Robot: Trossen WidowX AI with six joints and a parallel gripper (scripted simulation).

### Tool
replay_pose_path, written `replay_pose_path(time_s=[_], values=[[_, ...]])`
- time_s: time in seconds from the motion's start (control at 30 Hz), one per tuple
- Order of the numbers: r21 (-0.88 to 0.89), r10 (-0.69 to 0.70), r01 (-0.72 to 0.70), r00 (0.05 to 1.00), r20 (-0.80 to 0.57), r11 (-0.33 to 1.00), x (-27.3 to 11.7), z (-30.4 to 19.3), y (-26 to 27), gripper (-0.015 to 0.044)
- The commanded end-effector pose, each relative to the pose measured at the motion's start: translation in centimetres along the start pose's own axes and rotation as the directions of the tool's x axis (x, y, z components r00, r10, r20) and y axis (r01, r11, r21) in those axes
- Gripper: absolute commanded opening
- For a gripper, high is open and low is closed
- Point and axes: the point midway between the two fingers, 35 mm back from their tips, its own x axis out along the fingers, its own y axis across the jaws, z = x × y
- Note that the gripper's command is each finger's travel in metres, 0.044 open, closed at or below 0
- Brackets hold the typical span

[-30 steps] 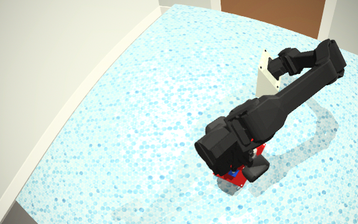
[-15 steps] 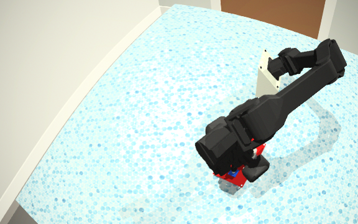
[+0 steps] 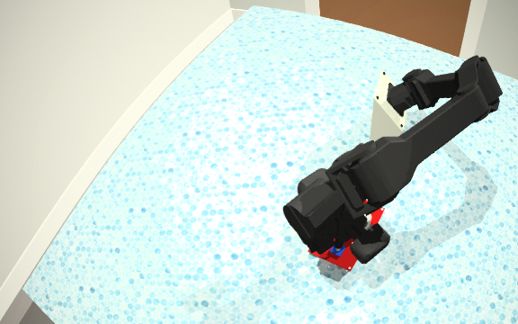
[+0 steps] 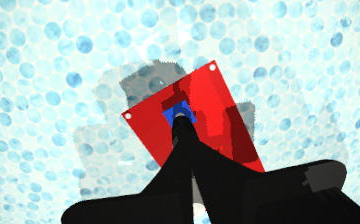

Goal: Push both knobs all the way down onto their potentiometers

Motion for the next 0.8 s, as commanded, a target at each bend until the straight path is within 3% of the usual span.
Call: replay_pose_path(time_s=[0.0,0.77], values=[[-0.017,-0.005,0.005,1.000,-0.021,1.000,1.66,-0.02,0.26,0.0000],[-0.017,-0.005,0.005,1.000,-0.021,1.000,2.33,-0.03,0.26,0.0000]])
